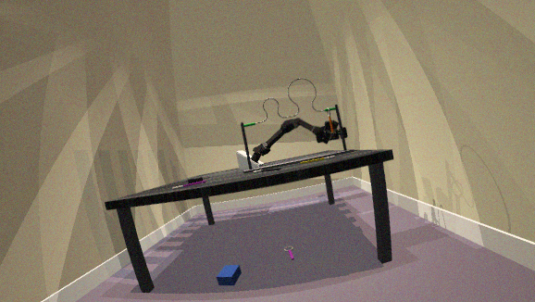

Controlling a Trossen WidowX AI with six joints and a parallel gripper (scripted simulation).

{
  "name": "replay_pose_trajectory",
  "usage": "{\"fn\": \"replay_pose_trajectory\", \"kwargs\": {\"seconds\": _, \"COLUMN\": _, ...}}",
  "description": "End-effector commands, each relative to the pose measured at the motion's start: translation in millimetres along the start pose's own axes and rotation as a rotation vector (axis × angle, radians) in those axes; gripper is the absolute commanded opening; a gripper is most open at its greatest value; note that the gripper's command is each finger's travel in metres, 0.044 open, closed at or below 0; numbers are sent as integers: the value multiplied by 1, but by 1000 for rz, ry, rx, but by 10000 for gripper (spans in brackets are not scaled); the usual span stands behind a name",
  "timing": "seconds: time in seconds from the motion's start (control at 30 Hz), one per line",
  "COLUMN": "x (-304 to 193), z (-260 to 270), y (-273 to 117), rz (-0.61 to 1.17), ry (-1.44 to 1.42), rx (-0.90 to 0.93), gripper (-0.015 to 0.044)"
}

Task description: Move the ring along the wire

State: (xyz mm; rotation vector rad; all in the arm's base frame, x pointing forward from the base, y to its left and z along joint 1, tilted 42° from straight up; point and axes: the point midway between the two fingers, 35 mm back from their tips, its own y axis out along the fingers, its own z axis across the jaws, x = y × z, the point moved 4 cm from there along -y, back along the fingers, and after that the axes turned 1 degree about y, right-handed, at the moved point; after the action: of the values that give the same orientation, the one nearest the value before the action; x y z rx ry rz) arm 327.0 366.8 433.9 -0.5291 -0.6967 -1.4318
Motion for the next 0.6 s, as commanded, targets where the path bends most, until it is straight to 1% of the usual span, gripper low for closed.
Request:
{"fn": "replay_pose_trajectory", "kwargs": {"seconds": 0.0, "x": 0, "z": 0, "y": 0, "rz": 0, "ry": 0, "rx": 0, "gripper": -129}}
{"fn": "replay_pose_trajectory", "kwargs": {"seconds": 0.03, "x": 0, "z": 0, "y": 0, "rz": 0, "ry": 0, "rx": 0, "gripper": -150}}
{"fn": "replay_pose_trajectory", "kwargs": {"seconds": 0.57, "x": 15, "z": -1, "y": 0, "rz": -1, "ry": 3, "rx": 8, "gripper": -150}}
